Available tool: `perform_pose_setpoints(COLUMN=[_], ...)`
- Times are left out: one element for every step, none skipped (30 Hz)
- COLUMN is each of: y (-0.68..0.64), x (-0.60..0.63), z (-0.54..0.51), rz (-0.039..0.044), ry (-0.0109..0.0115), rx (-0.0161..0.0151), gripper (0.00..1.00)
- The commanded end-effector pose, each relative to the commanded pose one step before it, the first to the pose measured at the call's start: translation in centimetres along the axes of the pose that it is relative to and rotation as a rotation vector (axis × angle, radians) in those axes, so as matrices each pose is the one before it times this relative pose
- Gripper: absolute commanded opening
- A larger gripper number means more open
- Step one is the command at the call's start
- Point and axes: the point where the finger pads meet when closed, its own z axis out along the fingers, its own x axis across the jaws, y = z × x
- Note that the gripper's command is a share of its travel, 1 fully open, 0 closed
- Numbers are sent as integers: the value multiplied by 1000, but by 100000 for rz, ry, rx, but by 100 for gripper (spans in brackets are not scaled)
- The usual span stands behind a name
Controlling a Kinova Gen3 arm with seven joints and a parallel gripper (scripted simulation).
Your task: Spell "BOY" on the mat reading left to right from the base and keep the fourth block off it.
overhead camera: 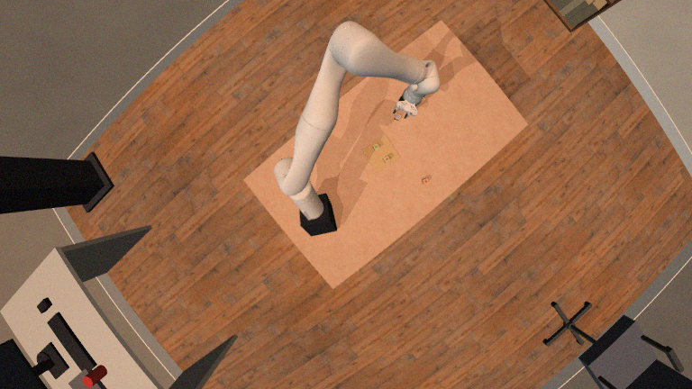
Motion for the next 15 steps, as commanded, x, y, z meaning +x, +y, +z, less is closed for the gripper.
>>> perform_pose_setpoints(y=[-96,3,2,3,3,2,0,0,3,2,2,3,2,2,2], x=[38,0,0,-1,0,0,0,0,-1,0,0,-1,0,0,0], z=[525,161,161,161,158,156,0,0,154,149,145,141,135,128,122], rz=[57,0,0,0,0,0,0,0,0,0,0,0,0,0,0], ry=[221,0,0,0,0,0,0,0,0,0,0,0,0,0,0], rx=[285,0,0,0,0,0,0,0,0,0,0,0,0,0,0], gripper=[100,100,100,100,100,100,100,100,100,100,100,100,100,100,100])
